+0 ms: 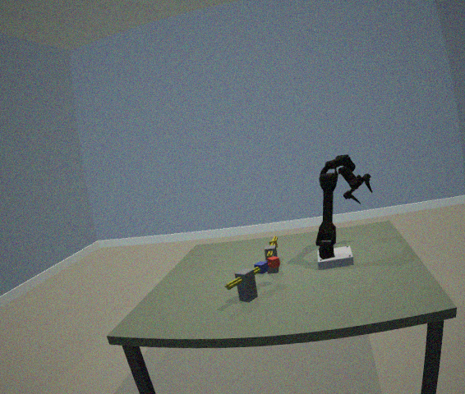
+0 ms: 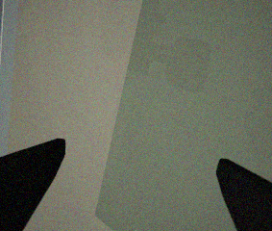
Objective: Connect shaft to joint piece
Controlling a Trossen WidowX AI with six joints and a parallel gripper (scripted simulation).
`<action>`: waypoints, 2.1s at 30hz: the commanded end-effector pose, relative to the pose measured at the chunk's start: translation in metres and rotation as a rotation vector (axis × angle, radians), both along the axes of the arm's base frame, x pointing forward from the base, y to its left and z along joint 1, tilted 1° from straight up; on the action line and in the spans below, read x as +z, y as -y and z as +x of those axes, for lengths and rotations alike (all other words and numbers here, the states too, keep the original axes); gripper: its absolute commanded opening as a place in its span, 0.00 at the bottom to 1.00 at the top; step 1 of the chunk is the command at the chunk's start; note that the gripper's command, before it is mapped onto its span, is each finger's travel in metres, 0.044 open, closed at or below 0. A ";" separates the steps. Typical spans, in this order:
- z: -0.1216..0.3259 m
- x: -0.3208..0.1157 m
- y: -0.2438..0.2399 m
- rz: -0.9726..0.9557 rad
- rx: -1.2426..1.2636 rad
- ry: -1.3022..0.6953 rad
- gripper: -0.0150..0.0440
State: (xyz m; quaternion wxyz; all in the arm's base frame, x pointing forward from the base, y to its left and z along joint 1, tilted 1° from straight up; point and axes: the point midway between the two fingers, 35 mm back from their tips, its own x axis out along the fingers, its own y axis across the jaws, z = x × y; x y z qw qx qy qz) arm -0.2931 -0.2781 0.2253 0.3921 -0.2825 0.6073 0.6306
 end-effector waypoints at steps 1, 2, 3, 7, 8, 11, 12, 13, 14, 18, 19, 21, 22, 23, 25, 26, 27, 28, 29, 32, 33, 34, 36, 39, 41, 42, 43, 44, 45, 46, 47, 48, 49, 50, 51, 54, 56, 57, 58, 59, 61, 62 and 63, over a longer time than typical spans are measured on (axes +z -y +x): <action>0.016 0.001 0.009 0.034 0.089 -0.003 1.00; 0.020 0.001 0.012 0.045 0.115 -0.008 1.00; 0.027 0.001 0.016 0.053 0.146 -0.005 1.00; 0.052 0.001 0.030 0.083 0.272 0.015 1.00; 0.056 0.001 0.031 0.091 0.296 0.018 1.00; 0.069 0.001 0.036 0.115 0.369 0.027 1.00; 0.073 0.001 0.037 0.123 0.394 0.030 1.00; 0.078 0.001 0.039 0.131 0.418 0.032 1.00; 0.082 0.001 0.040 0.139 0.443 0.035 1.00; 0.098 0.002 0.045 0.169 0.534 0.043 1.00; 0.101 0.002 0.045 0.174 0.550 0.045 1.00; 0.105 0.002 0.046 0.181 0.573 0.047 1.00; 0.107 0.002 0.047 0.184 0.584 0.048 1.00; 0.111 0.002 0.048 0.188 0.600 0.050 1.00; 0.124 0.001 0.053 0.201 0.661 0.056 1.00; 0.132 0.001 0.055 0.209 0.694 0.060 1.00; 0.139 0.001 0.057 0.217 0.727 0.063 1.00; 0.146 0.000 0.058 0.225 0.760 0.066 1.00; 0.154 0.000 0.060 0.233 0.793 0.069 1.00; 0.174 -0.001 0.063 0.257 0.888 0.077 1.00; 0.181 -0.001 0.064 0.265 0.919 0.079 1.00; 0.188 -0.001 0.064 0.274 0.950 0.081 1.00; 0.201 -0.002 0.065 0.291 1.012 0.084 1.00; 0.221 -0.002 0.065 0.316 1.107 0.089 1.00; 0.236 -0.003 0.065 0.333 1.174 0.091 1.00; 0.243 -0.003 0.065 0.342 1.208 0.093 1.00; 0.250 -0.004 0.064 0.350 1.241 0.094 1.00; 0.258 -0.004 0.064 0.359 1.275 0.094 1.00; 0.265 -0.004 0.063 0.368 1.308 0.095 1.00; 0.272 -0.005 0.062 0.377 1.342 0.096 1.00; 0.279 -0.005 0.061 0.385 1.375 0.096 1.00; 0.286 -0.005 0.060 0.394 1.409 0.096 1.00; 0.293 -0.006 0.058 0.403 1.442 0.097 1.00; 0.300 -0.006 0.057 0.412 1.475 0.097 1.00; 0.307 -0.006 0.055 0.422 1.509 0.096 1.00; 0.327 -0.007 0.049 0.449 1.609 0.095 1.00; 0.340 -0.008 0.044 0.468 1.676 0.093 1.00; 0.347 -0.008 0.042 0.477 1.710 0.092 1.00; 0.353 -0.008 0.039 0.487 1.743 0.091 1.00; 0.359 -0.009 0.036 0.496 1.776 0.089 1.00; 0.372 -0.010 0.031 0.516 1.843 0.086 1.00; 0.378 -0.010 0.027 0.525 1.877 0.084 1.00; 0.383 -0.010 0.024 0.535 1.908 0.082 1.00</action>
